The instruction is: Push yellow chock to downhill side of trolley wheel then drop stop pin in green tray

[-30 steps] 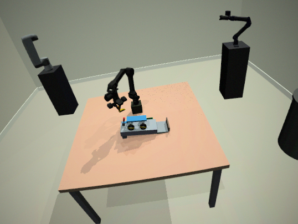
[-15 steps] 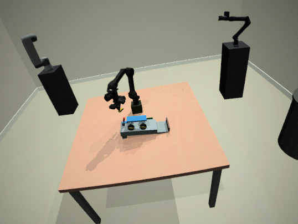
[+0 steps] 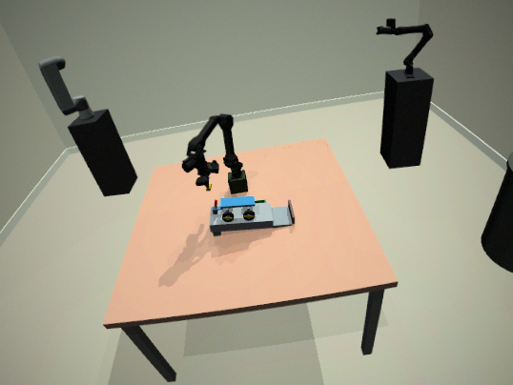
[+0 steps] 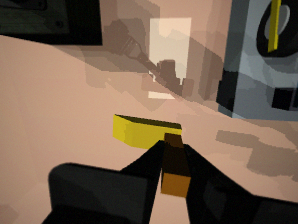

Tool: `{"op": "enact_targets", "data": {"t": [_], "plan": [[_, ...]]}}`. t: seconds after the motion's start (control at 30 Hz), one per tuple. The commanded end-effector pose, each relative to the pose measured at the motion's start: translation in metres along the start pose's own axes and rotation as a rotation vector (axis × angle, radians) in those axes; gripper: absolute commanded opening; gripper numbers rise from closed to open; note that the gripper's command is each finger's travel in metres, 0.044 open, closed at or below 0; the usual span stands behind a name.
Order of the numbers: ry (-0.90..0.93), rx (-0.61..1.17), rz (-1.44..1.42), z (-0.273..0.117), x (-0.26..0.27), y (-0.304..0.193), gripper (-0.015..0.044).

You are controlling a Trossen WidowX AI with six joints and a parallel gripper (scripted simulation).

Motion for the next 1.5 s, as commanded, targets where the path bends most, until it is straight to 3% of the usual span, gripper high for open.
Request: {"op": "enact_targets", "data": {"t": [0.0, 1.47], "plan": [[0.0, -0.004, -0.028, 0.0, 0.0, 0.0, 0.0], [-0.006, -0.018, -0.09, 0.006, -0.053, 0.145, 0.0]]}}
Point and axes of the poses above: the point midway between the two fingers, 35 mm back from their tips, its own z axis out along the fingers, its own x axis across the jaws, y = z × x, the point moved 7 cm from there along -z, back along the fingers, and after that the axes turned 11 degrees about -z, right-handed, at the moved point
